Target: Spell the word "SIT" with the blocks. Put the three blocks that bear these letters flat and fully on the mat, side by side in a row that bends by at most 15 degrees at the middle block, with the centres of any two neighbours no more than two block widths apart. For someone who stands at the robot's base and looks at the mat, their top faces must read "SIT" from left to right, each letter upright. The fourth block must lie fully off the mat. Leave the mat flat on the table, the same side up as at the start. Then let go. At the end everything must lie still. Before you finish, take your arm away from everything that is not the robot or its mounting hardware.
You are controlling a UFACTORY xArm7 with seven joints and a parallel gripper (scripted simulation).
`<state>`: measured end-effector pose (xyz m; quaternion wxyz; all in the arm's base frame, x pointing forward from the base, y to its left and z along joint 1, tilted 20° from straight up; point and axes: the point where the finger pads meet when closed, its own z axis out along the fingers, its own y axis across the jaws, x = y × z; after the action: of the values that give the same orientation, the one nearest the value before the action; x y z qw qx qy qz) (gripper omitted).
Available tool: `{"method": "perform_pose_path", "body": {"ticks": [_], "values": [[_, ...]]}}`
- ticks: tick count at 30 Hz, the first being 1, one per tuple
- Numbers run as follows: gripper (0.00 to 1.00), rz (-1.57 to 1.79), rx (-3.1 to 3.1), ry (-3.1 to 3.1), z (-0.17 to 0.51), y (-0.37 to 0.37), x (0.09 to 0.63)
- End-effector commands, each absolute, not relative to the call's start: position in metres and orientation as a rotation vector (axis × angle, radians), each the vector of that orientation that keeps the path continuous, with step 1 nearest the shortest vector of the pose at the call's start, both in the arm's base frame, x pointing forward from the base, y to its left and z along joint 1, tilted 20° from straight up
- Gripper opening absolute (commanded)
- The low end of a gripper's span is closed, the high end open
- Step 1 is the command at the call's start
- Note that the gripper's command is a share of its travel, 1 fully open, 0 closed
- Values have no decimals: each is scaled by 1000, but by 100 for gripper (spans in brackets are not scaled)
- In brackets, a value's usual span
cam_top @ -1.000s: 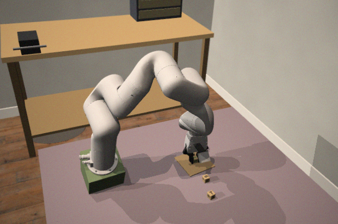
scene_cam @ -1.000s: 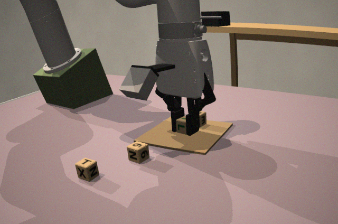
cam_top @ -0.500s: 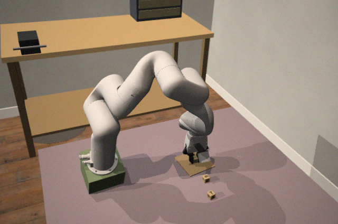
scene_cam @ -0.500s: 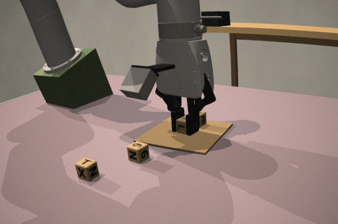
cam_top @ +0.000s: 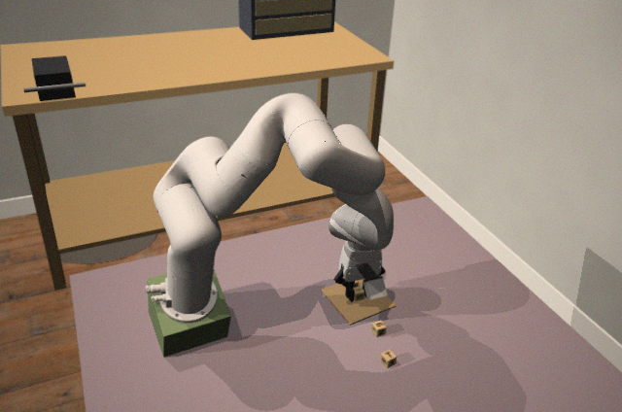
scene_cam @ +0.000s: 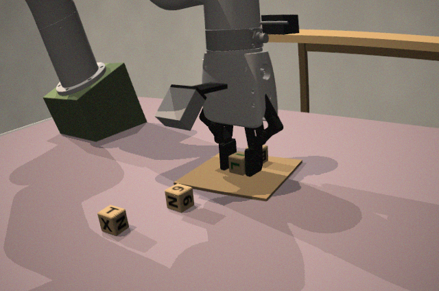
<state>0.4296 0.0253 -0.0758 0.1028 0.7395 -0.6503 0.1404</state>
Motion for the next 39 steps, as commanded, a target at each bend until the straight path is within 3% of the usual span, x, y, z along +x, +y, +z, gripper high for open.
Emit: {"method": "perform_pose_path", "body": {"ticks": [1, 14, 39], "values": [[42, 417, 2186, -1920, -75, 26, 431], [42, 417, 2186, -1920, -70, 28, 431], [42, 417, 2186, -1920, 9, 56, 424]]}}
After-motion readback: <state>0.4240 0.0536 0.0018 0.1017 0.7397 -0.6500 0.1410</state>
